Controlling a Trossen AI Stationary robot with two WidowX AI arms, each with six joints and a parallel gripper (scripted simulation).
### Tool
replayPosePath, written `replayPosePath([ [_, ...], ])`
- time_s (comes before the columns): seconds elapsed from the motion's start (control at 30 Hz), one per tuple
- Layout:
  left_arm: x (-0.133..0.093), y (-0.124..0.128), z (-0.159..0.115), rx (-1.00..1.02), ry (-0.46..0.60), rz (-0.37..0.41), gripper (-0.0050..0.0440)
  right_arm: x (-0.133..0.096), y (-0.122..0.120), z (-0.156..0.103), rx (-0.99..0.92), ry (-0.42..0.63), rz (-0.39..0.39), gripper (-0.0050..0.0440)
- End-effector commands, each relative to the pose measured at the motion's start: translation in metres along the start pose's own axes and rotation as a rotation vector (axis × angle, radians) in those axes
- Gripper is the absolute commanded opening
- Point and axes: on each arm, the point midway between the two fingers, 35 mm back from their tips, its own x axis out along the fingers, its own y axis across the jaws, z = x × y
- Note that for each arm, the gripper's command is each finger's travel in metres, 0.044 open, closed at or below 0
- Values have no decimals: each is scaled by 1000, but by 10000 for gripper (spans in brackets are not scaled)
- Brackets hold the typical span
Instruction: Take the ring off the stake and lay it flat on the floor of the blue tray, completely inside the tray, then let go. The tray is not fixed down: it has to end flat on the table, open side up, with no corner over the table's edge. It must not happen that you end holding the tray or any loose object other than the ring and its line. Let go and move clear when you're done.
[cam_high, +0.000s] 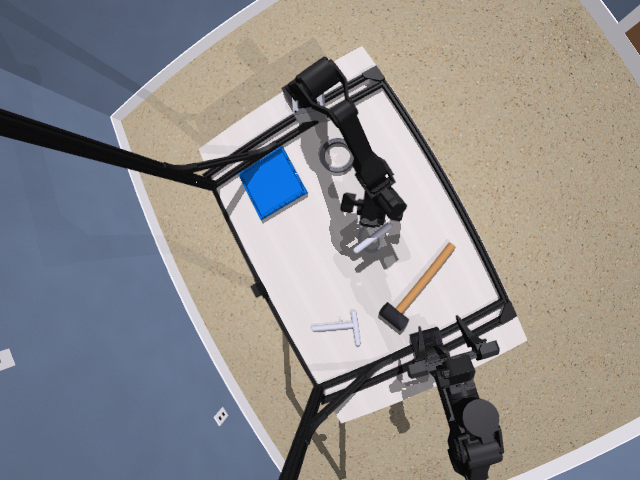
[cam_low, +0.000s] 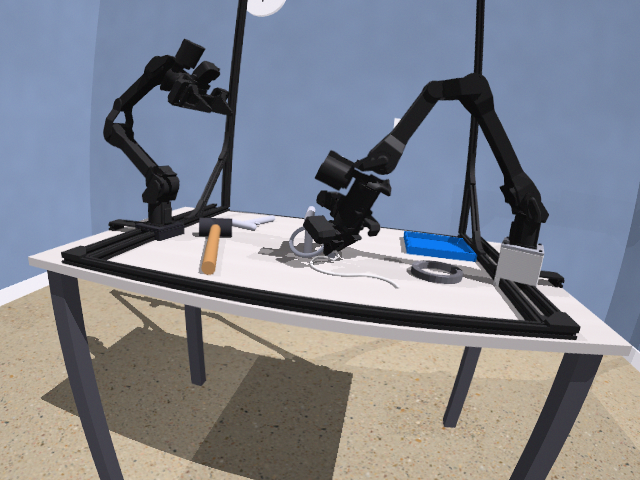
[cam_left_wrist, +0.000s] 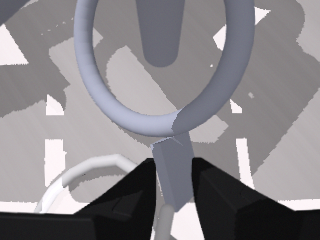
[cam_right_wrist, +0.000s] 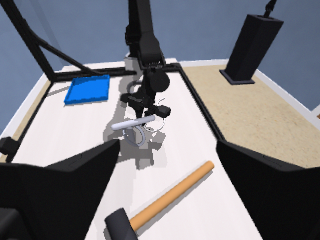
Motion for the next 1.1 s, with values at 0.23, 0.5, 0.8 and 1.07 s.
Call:
replayPosePath([
  [0.23,0,0,0,0,0,0,7,0,0,-1,4,4,2,400],
  [0.5,-1,0,1,0,0,0,0,0,0,-1,4,4,2,400],
  [0.8,-12,0,7,0,-2,0,0,0,0,-1,4,4,2,400],
  [1.07,-19,0,12,0,-2,0,0,0,0,-1,4,4,2,400],
])
